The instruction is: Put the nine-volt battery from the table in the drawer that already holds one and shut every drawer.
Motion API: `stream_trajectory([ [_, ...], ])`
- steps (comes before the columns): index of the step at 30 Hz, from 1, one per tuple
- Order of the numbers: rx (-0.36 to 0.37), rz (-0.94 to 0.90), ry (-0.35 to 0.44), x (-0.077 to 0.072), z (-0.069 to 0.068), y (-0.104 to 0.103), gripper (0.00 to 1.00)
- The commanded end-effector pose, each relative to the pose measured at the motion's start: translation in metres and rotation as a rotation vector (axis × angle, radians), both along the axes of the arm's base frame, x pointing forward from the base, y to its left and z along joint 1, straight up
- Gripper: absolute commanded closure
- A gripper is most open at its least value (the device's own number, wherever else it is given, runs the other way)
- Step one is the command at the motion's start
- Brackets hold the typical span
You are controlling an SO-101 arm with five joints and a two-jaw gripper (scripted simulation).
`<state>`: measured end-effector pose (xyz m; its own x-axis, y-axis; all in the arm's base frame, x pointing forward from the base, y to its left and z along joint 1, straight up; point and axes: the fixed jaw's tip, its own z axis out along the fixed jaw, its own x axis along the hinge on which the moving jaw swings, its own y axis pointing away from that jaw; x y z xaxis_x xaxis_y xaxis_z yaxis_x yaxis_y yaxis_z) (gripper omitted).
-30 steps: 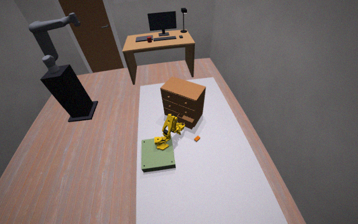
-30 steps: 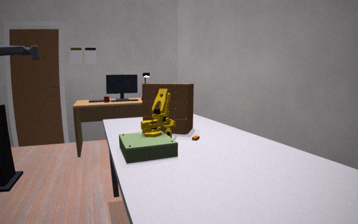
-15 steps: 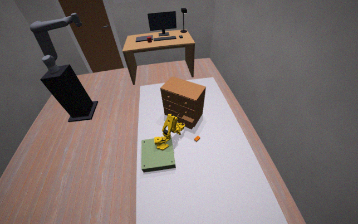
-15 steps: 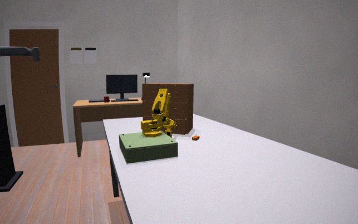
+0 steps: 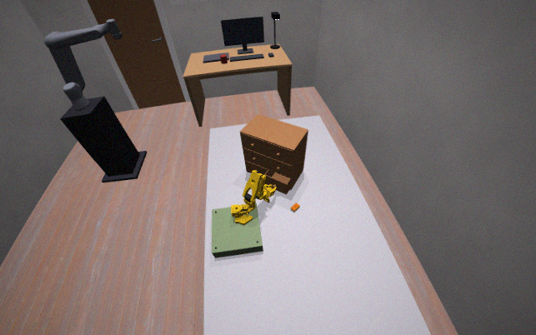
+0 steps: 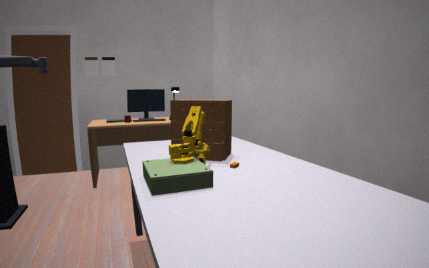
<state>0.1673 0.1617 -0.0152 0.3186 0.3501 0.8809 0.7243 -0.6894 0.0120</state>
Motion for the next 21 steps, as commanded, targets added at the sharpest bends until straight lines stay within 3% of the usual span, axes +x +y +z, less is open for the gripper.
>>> stream_trajectory([
  [1,0.010,-0.021,0.004,0.0010,0.0004,-0.0041,1.00],
  [21,0.010,-0.023,0.004,-0.0006,0.0004,-0.0062,1.00],
])
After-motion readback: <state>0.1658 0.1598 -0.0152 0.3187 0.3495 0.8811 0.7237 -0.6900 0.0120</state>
